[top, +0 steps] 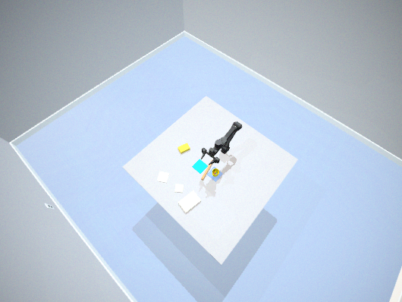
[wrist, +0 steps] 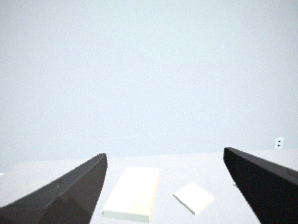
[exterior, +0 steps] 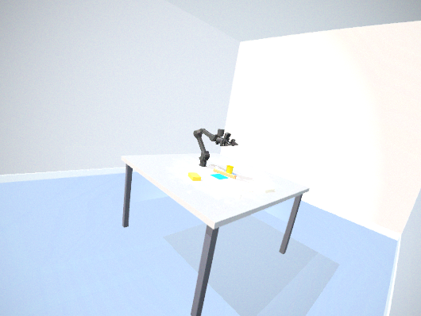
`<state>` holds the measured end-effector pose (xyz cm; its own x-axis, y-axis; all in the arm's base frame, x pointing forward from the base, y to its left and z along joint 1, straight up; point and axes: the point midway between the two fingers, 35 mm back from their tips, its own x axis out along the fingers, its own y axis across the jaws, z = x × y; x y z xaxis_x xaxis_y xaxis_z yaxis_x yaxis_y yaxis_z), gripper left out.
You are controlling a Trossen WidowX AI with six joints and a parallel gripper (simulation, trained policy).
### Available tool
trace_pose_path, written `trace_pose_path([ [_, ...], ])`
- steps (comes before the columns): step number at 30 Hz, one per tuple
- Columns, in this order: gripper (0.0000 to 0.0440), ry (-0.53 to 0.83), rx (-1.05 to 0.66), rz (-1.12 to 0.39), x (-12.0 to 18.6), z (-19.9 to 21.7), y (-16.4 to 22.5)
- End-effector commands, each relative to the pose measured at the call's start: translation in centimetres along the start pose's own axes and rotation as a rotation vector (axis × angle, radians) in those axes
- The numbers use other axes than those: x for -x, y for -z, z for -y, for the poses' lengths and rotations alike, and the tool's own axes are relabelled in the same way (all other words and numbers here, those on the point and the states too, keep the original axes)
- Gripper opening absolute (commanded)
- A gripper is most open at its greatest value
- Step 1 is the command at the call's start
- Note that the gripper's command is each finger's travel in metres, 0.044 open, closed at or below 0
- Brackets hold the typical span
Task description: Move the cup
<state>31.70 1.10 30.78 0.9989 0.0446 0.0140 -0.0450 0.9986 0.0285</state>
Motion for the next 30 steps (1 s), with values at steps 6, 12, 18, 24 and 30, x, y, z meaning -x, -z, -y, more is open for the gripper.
trace_pose_path([
  [6,0.0243,-0.007,-0.005,-0.015,0.2,-0.3,-0.3],
  [12,0.009,-0.011,-0.027,-0.054,0.4,-0.6,-0.3],
  [18,0.009,-0.024,-0.076,-0.111,0.4,-1.2,-0.2],
  [24,0.0115,-0.039,-0.137,-0.171,0.4,-2.0,-0.3],
  [30,0.0119,-0.048,-0.201,-0.238,0.3,-2.8,-0.3],
])
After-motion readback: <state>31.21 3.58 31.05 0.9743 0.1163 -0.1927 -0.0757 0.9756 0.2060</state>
